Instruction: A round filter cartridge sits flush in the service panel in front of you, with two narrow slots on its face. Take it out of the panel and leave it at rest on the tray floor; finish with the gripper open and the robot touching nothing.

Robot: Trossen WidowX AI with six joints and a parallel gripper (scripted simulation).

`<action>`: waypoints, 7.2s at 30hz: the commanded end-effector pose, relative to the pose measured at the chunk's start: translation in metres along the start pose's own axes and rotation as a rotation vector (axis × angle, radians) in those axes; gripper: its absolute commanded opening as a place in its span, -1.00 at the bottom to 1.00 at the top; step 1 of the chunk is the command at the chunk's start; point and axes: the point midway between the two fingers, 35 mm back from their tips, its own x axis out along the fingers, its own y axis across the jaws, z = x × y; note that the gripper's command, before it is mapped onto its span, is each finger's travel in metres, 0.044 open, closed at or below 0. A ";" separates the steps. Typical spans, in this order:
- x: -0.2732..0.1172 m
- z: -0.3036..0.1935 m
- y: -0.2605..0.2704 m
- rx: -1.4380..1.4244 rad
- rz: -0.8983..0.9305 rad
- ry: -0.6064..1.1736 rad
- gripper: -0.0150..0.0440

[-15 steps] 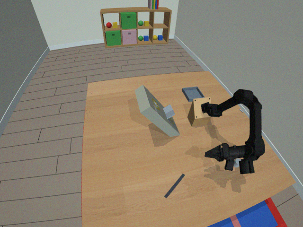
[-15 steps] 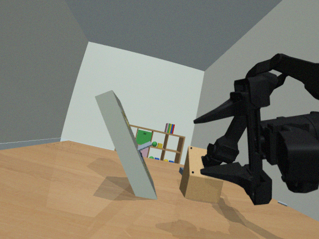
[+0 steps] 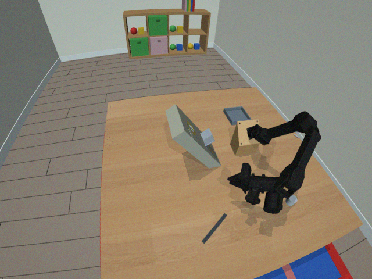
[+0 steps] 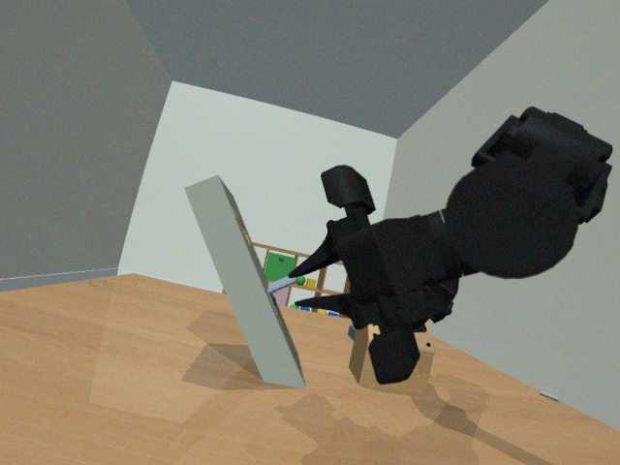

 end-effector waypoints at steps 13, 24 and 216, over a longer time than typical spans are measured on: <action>0.105 -0.039 -0.105 0.538 0.186 -0.038 -0.19; 0.120 -0.094 -0.183 0.759 0.190 -0.200 -0.19; 0.192 -0.193 -0.154 1.337 0.509 -0.321 -0.19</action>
